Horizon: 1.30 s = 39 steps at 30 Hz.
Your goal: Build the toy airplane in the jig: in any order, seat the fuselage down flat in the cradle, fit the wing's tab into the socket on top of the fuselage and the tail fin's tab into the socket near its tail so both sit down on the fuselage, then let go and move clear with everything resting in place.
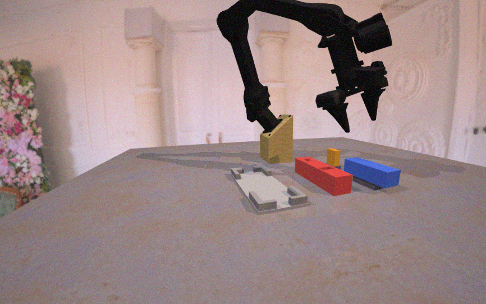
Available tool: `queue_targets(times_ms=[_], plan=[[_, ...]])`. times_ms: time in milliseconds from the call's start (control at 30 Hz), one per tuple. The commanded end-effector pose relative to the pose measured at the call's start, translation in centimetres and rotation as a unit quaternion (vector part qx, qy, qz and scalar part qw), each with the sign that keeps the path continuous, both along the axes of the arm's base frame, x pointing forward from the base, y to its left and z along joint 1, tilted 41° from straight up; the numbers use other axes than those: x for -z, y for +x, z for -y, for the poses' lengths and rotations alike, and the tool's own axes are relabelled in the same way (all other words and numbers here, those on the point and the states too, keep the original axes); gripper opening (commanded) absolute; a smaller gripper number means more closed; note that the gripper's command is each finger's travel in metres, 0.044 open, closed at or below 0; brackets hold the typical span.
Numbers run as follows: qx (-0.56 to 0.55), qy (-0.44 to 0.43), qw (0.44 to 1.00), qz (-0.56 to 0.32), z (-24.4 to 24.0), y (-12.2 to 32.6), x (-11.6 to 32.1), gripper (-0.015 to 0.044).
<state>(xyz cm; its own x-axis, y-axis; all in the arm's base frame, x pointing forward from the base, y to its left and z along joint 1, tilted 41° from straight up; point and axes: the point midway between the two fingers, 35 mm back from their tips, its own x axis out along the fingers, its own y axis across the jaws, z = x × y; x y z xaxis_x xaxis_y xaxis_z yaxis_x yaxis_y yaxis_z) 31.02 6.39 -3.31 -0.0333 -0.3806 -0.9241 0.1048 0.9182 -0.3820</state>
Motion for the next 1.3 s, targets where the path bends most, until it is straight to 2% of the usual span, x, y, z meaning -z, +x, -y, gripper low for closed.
queue_targets(times_ms=[0, 67, 267, 433, 1267], plan=[[0.028, -0.107, 0.994, -0.023, 4.7, -2.9, -3.2, 0.0440], [0.034, -0.144, 0.988, -0.030, 6.3, -3.8, -4.6, 0.0440], [0.035, -0.149, 0.988, -0.030, 6.5, -3.9, -4.8, 0.0440], [0.035, -0.150, 0.988, -0.030, 9.7, -4.5, -0.9, 0.0440], [0.035, -0.150, 0.988, -0.030, 12.1, -4.9, 2.0, 0.0440]])
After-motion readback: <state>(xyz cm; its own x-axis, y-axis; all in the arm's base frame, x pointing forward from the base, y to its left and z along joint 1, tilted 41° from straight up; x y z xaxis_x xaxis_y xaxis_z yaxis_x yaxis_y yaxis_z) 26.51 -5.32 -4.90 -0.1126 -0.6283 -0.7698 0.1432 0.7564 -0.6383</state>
